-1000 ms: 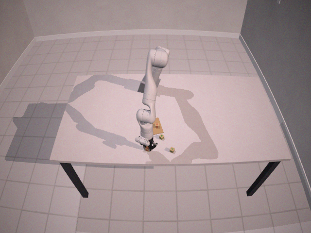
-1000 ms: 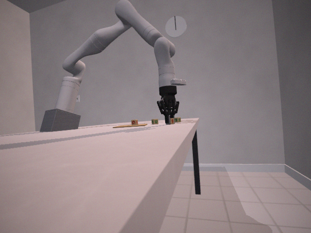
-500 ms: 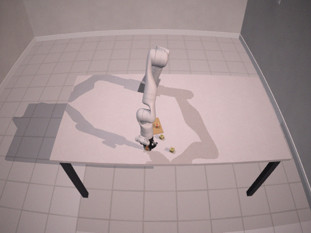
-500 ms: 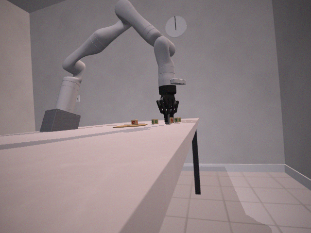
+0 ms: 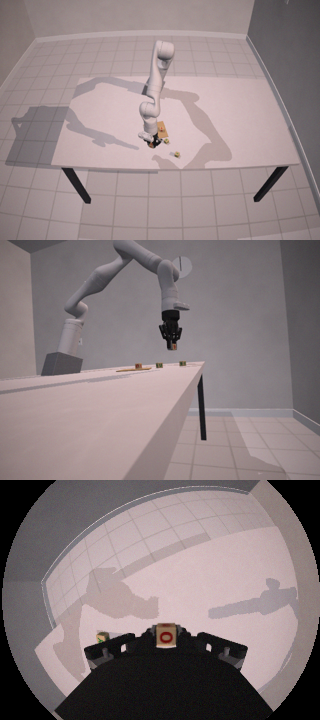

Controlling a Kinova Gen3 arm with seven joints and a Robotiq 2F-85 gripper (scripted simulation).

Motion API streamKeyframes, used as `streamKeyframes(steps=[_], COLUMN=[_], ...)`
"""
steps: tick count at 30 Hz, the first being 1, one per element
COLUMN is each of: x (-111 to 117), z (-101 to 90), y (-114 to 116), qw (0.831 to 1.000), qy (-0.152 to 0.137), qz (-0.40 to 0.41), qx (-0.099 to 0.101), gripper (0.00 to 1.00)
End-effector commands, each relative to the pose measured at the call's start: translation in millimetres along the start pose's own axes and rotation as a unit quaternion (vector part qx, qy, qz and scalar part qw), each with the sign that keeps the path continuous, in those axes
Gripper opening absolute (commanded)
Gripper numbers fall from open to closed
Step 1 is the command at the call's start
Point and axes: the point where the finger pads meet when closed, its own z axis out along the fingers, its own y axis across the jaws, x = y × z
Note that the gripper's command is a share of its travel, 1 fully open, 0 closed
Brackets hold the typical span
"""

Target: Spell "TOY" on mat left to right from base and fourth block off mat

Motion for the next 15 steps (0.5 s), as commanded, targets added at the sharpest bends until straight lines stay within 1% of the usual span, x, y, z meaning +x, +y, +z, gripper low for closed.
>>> streamKeyframes(steps=[1,4,15], x=[6.8,6.7,6.6], z=[-22.1,-25.2,-25.3], y=[-1.5,-1.5,-1.5], qw=[1.000,1.000,1.000], qy=[0.013,0.013,0.013], qz=[0.000,0.000,0.000], qx=[0.002,0.002,0.002], gripper=[0.21,0.21,0.21])
